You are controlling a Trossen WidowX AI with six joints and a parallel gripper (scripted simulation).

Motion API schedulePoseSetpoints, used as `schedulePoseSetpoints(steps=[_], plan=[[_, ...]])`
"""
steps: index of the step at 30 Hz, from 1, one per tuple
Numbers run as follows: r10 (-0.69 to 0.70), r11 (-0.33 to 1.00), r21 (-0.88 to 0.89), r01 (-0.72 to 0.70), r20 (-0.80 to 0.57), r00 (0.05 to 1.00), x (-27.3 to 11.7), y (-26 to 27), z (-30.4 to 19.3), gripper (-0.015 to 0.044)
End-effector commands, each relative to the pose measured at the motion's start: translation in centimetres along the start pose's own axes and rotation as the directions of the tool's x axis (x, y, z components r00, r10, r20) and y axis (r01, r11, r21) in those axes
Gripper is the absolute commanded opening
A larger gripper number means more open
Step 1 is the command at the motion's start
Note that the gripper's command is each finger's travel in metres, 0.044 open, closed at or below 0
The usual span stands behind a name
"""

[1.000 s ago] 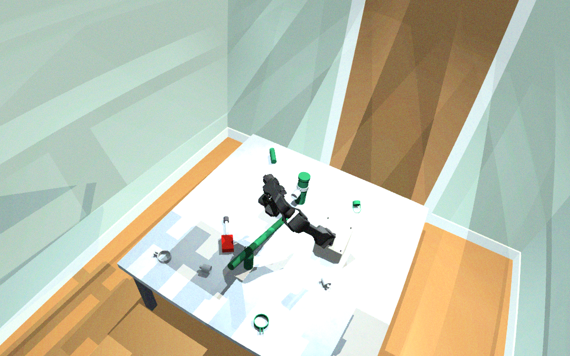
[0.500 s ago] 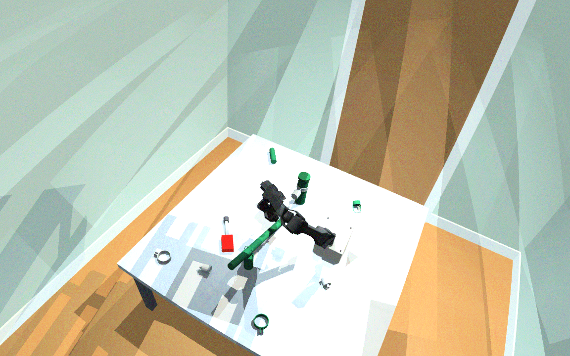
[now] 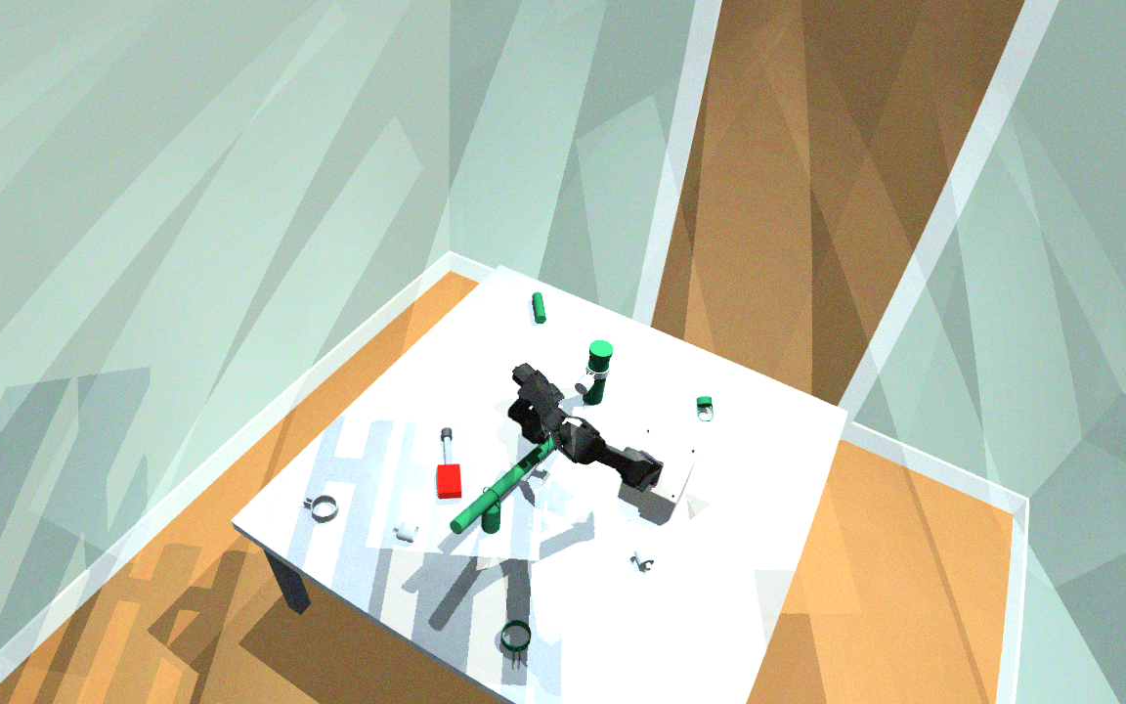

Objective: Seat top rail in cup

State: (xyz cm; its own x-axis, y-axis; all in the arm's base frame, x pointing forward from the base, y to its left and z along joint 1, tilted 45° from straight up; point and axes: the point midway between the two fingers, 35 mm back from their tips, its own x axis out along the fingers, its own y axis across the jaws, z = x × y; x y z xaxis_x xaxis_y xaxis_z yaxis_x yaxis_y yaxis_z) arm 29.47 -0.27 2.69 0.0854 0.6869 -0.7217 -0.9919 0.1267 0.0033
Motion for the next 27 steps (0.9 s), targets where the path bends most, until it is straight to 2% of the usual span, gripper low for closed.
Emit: schedulePoseSetpoints(steps=[1, 27], plan=[[0.004, 1.000, 0.007, -0.004, 0.007, 1.000, 0.9, 0.1, 0.1, 0.0440], [0.004, 1.000, 0.007, -0.004, 0.011, 1.000, 5.0, 0.3, 0.2, 0.0440]])
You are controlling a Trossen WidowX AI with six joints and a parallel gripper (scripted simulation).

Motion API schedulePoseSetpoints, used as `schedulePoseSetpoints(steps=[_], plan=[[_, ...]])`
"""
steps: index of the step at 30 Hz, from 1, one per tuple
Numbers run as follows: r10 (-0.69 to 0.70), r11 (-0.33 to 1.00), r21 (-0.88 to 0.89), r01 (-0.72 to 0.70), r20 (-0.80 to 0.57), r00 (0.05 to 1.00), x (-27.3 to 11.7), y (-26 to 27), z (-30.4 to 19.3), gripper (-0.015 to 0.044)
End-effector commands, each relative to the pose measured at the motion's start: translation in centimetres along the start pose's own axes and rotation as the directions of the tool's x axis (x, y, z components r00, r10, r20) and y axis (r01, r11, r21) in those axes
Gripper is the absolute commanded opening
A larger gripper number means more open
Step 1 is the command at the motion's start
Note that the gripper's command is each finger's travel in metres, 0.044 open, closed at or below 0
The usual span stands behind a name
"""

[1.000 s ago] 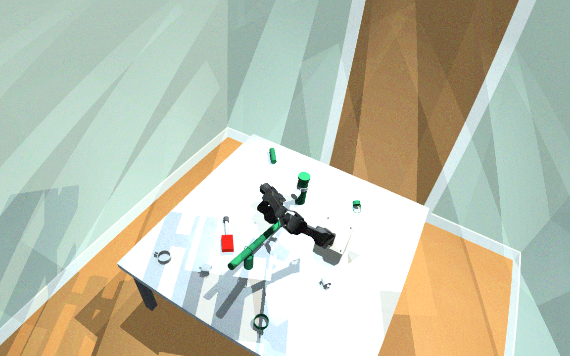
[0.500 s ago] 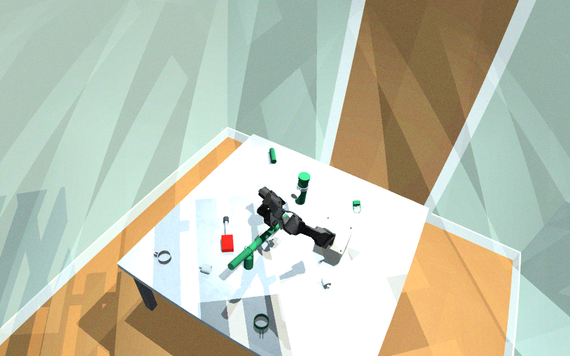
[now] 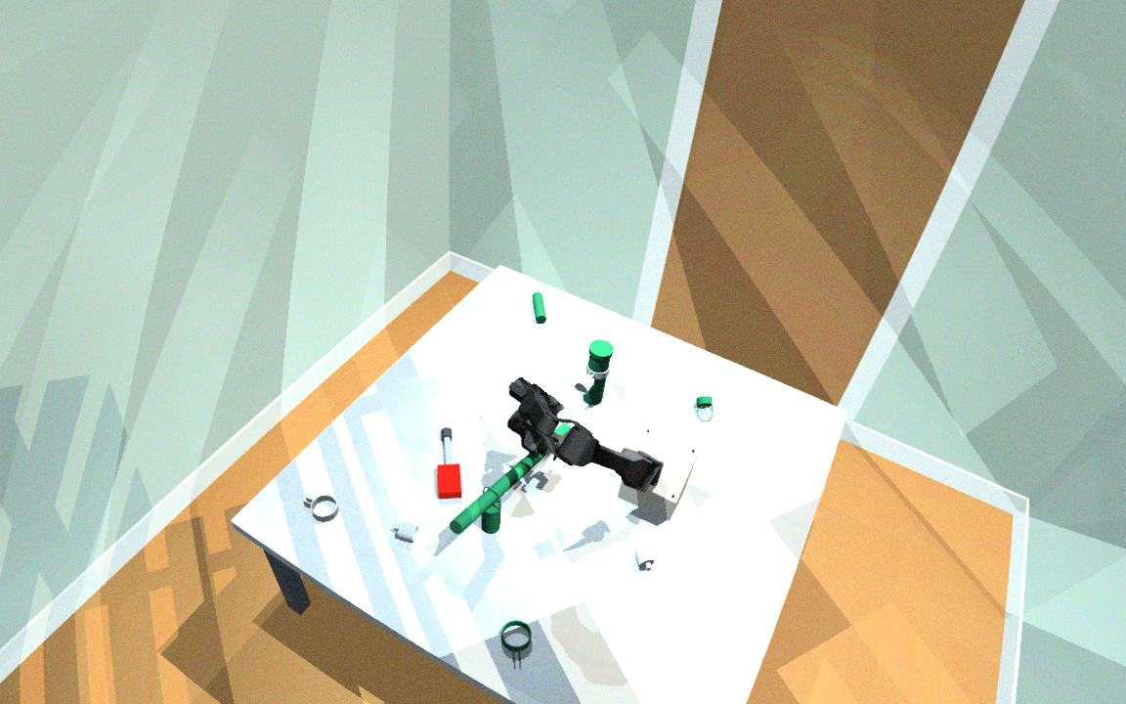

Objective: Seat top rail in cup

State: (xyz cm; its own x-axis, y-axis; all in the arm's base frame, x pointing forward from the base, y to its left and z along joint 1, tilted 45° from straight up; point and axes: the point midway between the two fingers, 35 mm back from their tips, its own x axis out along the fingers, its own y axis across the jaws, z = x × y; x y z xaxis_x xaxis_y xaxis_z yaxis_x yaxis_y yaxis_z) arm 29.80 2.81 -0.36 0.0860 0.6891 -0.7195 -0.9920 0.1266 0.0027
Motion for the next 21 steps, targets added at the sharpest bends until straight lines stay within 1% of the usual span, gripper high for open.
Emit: schedulePoseSetpoints(steps=[1, 2, 11, 21], plan=[[0.004, 1.000, 0.008, -0.004, 0.008, 1.000, 0.64, 0.25, 0.08, 0.0440], [0.004, 1.000, 0.008, -0.004, 0.008, 1.000, 0.64, 0.25, 0.08, 0.0440], [0.004, 1.000, 0.008, -0.004, 0.008, 1.000, 0.64, 0.25, 0.08, 0.0204], [0.004, 1.000, 0.008, -0.004, 0.008, 1.000, 0.64, 0.25, 0.08, 0.0137]])
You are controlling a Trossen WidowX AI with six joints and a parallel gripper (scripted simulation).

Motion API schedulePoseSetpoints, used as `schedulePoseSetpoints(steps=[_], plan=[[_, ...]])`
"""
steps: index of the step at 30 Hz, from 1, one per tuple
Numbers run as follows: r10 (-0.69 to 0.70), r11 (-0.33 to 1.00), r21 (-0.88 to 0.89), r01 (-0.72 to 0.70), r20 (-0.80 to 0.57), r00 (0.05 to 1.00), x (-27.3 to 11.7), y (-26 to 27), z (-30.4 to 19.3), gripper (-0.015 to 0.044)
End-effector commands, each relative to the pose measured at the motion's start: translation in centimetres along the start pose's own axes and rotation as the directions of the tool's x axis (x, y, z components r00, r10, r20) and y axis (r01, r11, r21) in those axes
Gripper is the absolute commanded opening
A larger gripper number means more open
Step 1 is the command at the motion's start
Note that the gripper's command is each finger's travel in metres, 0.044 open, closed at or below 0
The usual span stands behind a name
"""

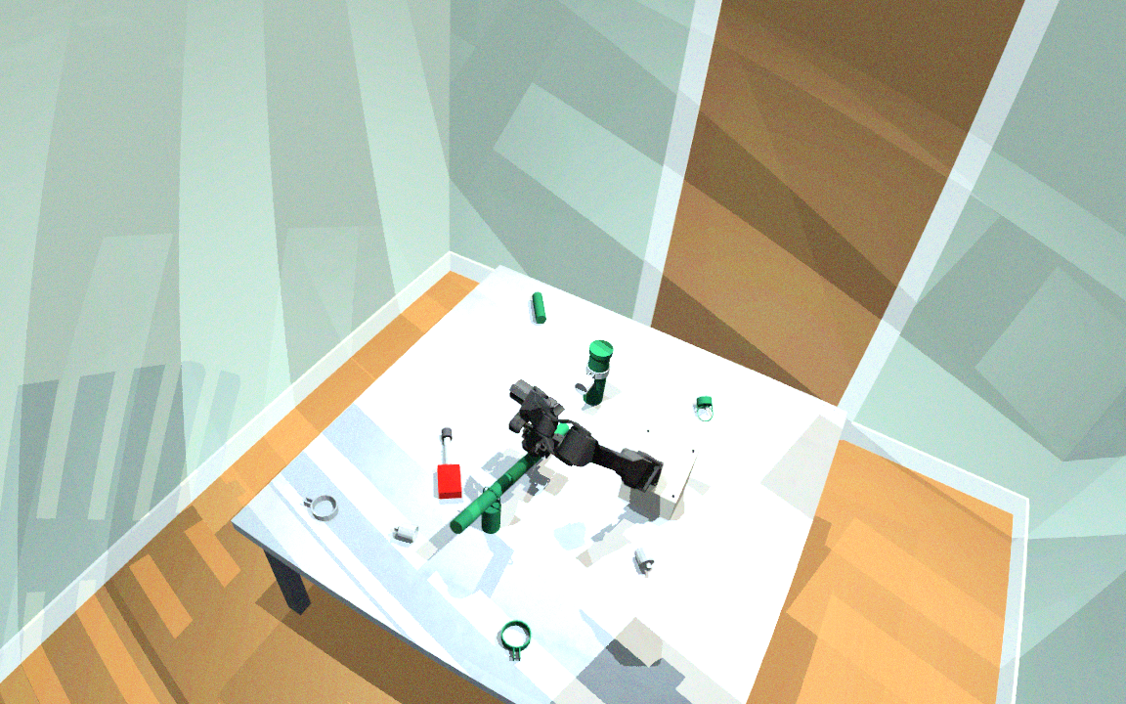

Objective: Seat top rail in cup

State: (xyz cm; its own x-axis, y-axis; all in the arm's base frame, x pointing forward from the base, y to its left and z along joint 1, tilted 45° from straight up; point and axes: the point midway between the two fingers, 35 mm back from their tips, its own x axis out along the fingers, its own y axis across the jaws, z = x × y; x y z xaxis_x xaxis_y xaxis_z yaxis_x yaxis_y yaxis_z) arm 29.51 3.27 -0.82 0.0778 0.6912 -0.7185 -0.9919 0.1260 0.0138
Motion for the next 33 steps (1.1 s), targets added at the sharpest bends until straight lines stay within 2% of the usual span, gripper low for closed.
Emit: schedulePoseSetpoints(steps=[1, 3, 8, 13, 23, 33], plan=[[-0.004, 1.000, 0.000, 0.004, 0.006, 1.000, 0.0, -0.1, 0.1, 0.0130], [-0.004, 1.000, 0.000, 0.004, 0.006, 1.000, 0.0, -0.1, 0.1, 0.0117], [-0.004, 1.000, 0.000, 0.004, 0.006, 1.000, -0.5, 0.0, 0.0, 0.0000], [-0.008, 1.000, 0.000, 0.008, -0.039, 0.999, -1.5, -0.1, -0.7, 0.0000], [0.002, 1.000, 0.010, 0.001, -0.270, 0.963, -7.3, 0.3, -4.1, 0.0000], [0.002, 1.000, 0.010, 0.000, -0.274, 0.962, -7.4, 0.4, -4.1, 0.0000]])
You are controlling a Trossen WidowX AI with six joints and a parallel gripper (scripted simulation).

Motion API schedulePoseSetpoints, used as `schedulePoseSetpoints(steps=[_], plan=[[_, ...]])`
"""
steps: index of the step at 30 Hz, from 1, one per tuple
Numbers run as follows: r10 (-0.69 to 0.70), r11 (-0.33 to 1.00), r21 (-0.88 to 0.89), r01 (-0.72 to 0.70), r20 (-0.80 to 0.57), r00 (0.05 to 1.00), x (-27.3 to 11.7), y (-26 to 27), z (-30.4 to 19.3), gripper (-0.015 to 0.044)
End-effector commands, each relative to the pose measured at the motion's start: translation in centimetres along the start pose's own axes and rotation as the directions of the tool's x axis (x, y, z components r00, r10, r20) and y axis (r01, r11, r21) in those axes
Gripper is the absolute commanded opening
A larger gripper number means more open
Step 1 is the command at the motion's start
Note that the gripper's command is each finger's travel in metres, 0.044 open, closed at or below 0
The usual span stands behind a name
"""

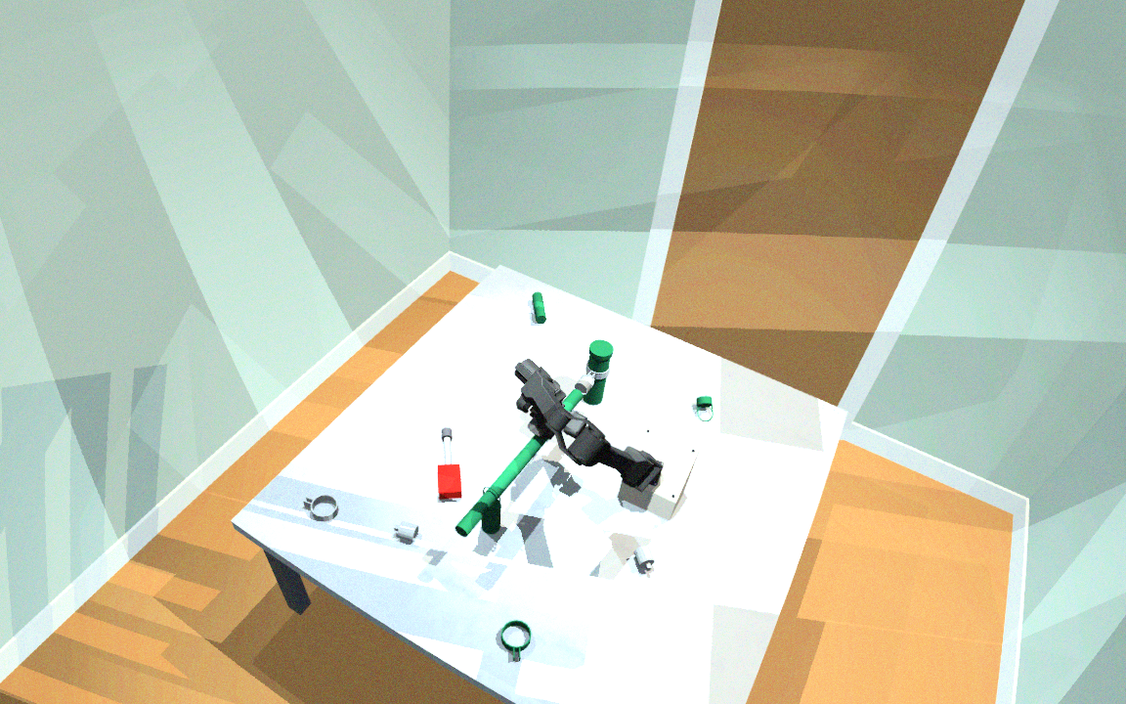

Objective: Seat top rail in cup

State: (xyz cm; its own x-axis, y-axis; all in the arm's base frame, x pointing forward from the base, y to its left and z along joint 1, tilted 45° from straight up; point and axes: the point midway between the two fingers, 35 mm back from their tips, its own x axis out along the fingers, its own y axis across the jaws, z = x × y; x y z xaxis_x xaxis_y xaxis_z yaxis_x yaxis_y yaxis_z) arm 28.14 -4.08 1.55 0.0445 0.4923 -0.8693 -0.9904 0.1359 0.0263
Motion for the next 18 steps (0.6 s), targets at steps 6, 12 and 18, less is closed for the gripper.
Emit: schedulePoseSetpoints(steps=[6, 12, 18], plan=[[0.000, 1.000, 0.000, 0.000, 0.000, 1.000, 0.00, 0.00, 0.00, 0.0000], [0.000, 1.000, 0.000, 0.000, 0.000, 1.000, -0.03, -0.01, -0.04, 0.0000], [0.000, 1.000, 0.000, 0.000, 0.000, 1.000, -0.19, -0.07, -0.23, 0.0000]])
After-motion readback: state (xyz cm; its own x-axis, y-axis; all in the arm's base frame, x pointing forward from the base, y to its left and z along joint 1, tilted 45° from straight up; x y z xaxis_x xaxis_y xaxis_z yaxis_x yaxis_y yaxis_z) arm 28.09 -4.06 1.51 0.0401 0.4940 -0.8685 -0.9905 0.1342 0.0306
